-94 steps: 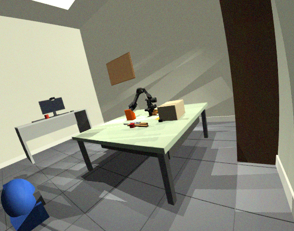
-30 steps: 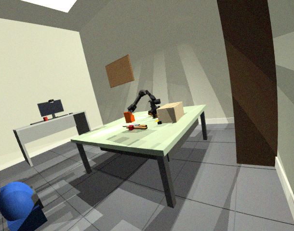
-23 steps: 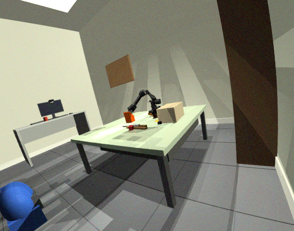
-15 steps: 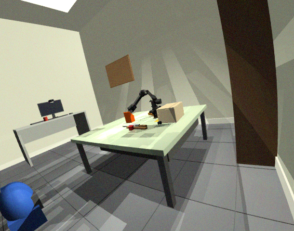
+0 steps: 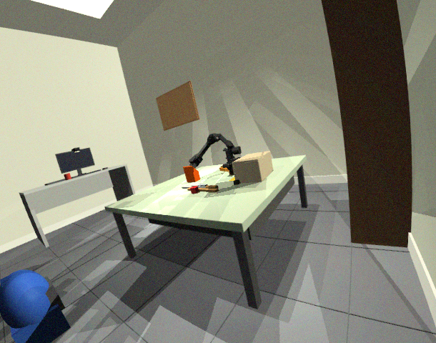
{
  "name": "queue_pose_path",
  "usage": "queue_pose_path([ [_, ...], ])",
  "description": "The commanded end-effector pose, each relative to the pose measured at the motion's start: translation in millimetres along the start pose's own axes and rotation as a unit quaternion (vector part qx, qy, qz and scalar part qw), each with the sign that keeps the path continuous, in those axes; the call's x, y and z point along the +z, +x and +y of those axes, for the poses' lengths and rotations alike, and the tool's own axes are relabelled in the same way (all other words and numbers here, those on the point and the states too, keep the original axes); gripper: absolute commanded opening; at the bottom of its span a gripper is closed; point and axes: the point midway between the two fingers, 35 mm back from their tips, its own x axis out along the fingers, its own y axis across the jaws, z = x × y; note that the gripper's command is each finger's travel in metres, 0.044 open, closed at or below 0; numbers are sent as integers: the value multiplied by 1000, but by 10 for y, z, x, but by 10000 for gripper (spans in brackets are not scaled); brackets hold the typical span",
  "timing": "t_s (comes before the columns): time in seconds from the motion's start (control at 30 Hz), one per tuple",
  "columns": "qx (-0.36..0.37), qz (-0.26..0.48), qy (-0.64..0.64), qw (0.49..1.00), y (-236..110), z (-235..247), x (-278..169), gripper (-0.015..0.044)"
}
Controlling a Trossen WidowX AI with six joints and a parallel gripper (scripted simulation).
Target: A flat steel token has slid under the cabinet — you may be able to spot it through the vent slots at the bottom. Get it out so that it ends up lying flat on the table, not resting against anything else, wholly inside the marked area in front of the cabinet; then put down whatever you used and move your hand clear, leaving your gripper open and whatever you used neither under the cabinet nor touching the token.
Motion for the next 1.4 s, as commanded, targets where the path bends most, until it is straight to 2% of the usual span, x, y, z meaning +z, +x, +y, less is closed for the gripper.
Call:
queue_pose_path([
  [0.0,1,-1,-2,1000,-3,6,55,0],
  [1.37,1,-1,-3,1000,-8,5,437,0],
])
